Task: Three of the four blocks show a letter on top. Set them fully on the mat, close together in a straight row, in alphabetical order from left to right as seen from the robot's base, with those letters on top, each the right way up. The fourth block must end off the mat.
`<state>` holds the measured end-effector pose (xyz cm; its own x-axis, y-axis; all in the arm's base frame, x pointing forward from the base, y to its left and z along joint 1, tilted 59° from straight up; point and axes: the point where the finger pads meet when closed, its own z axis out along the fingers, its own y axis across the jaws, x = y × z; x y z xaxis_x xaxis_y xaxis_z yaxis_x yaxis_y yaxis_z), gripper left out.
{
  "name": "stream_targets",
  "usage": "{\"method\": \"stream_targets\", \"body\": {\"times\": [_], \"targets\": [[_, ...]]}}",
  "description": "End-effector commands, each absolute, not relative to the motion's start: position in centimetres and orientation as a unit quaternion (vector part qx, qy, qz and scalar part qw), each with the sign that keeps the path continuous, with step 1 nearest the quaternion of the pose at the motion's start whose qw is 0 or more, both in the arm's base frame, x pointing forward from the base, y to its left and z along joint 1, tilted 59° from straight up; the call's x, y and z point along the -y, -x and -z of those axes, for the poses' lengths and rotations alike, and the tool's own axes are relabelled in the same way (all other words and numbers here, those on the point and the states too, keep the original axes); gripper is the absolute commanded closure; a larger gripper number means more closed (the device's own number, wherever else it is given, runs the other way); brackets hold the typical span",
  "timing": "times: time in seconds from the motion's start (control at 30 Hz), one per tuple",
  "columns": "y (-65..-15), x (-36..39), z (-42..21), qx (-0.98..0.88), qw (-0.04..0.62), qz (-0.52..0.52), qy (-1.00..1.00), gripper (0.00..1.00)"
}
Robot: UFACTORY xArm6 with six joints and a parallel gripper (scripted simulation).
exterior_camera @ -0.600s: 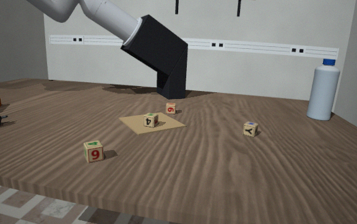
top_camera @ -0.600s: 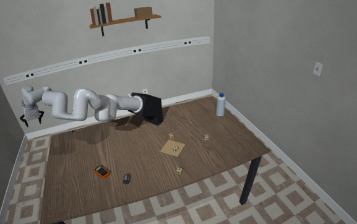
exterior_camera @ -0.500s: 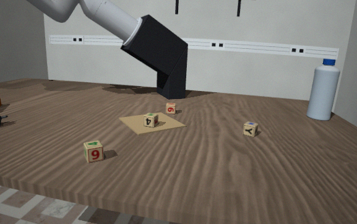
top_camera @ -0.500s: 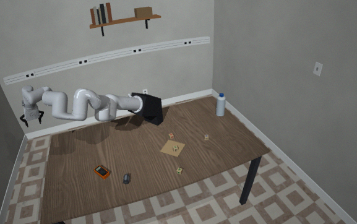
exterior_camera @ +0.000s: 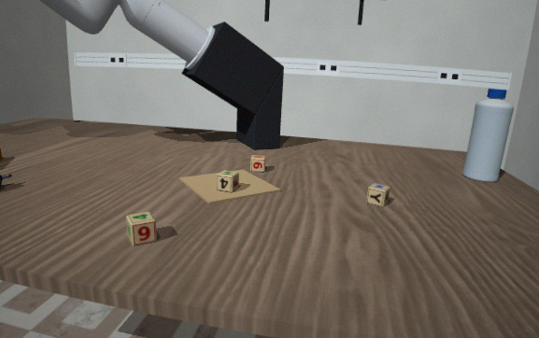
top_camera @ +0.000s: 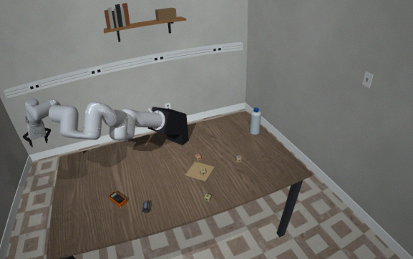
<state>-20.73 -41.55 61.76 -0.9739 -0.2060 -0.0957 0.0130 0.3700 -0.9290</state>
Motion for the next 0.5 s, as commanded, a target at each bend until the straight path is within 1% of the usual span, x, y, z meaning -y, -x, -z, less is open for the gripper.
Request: {"method": "stream_targets", "body": {"times": [0.0,0.17,0.23,0.33,0.43,0.47], "targets": [[20.8,41.5,-61.9,-0.822,0.096,0.559,0.059,0.00],[22.6,41.1,-61.1,-0.828,0.082,0.552,0.053,0.00],[24.5,40.7,-60.3,-0.835,0.067,0.544,0.048,0.00],[28.7,39.3,-58.4,-0.850,0.035,0.525,0.036,0.00],[31.6,38.1,-57.1,-0.860,0.014,0.509,0.027,0.00],[31.6,38.1,-57.1,-0.860,0.014,0.509,0.027,0.00]]}}
